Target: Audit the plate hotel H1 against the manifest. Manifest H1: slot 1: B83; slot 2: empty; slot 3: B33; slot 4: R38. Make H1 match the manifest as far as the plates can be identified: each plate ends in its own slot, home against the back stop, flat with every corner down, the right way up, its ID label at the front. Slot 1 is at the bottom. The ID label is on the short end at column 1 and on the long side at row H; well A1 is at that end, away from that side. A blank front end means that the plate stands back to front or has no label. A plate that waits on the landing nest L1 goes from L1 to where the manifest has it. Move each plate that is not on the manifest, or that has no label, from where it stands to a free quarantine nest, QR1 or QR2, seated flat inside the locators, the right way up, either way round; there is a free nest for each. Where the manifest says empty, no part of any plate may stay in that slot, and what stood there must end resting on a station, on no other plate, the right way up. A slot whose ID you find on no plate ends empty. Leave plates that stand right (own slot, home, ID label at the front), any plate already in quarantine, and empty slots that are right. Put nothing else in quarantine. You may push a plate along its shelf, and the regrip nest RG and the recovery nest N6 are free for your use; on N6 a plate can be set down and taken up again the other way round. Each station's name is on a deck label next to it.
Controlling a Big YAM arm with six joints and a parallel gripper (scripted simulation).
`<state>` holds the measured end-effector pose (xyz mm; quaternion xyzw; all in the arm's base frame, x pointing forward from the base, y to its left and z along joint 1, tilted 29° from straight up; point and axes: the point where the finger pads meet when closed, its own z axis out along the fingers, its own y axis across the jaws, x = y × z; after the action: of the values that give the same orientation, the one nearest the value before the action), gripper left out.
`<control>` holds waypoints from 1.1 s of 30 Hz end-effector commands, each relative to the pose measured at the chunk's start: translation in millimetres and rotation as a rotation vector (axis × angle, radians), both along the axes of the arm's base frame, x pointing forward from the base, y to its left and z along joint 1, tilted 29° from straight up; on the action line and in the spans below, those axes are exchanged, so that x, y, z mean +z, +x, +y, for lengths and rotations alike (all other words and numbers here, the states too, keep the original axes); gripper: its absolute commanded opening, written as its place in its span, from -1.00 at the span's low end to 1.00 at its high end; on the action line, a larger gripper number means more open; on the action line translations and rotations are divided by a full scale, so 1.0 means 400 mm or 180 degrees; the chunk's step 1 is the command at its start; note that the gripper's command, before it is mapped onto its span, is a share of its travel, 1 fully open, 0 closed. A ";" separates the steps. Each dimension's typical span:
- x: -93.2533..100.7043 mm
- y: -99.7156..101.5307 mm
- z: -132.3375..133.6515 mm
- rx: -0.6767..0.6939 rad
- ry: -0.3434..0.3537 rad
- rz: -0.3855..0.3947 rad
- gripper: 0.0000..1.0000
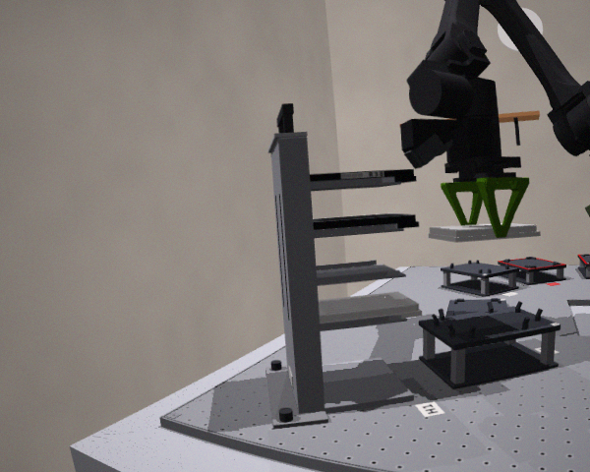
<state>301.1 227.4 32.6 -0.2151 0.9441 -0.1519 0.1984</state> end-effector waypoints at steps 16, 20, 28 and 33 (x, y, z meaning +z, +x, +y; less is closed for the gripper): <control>0.134 -0.030 0.061 -0.0017 0.0130 -0.0096 0.72; 0.160 -0.041 0.068 -0.0017 0.0139 -0.0098 0.72; 0.155 -0.053 -0.014 -0.0295 0.0119 -0.0050 0.72; 0.165 -0.044 -0.034 -0.0434 0.0193 -0.0087 0.72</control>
<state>281.0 215.1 91.2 -0.1640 0.9545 -0.1466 0.2011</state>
